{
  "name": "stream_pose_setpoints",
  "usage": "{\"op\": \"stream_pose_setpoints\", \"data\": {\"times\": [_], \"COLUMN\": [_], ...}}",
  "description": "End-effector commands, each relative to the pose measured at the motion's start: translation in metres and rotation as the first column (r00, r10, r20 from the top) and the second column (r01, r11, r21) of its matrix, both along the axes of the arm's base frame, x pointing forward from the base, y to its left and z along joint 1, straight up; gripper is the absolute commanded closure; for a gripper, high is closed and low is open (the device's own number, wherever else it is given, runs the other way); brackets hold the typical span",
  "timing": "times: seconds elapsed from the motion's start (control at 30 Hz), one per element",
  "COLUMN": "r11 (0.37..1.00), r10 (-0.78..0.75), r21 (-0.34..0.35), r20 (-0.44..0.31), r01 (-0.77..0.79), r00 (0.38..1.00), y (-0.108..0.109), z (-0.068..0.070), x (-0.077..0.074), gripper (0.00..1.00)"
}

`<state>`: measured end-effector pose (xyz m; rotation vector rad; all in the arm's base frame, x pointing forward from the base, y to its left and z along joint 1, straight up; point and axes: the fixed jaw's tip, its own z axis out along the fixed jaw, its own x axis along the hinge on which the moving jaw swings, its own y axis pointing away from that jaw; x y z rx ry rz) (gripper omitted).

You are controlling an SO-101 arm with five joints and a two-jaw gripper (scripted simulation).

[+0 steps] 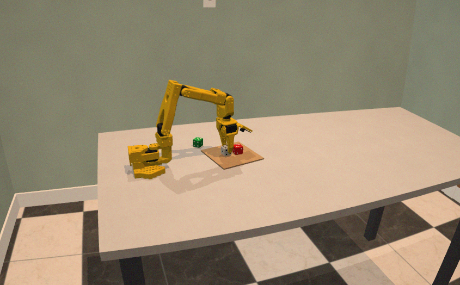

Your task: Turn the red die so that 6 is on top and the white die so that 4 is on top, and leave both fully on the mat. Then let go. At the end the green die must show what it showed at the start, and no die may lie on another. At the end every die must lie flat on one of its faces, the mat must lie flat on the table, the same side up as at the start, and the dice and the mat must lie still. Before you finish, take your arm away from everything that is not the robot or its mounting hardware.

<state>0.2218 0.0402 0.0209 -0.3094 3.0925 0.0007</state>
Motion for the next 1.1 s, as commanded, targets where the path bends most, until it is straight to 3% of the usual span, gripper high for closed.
{"op": "stream_pose_setpoints", "data": {"times": [0.0, 0.53, 0.87, 1.07], "r11": [1.0, 1.0, 1.0, 1.0], "r10": [-0.003, -0.003, -0.003, -0.003], "r21": [0.006, 0.006, 0.006, 0.006], "r20": [0.027, 0.027, 0.027, 0.027], "r01": [0.003, 0.003, 0.003, 0.003], "r00": [1.0, 1.0, 1.0, 1.0], "y": [0.002, 0.0021, 0.0021, 0.0021], "z": [0.004, 0.0018, 0.0018, 0.0018], "x": [0.0031, 0.0032, 0.0032, 0.0032], "gripper": [1.0, 1.0, 0.87, 0.86]}}
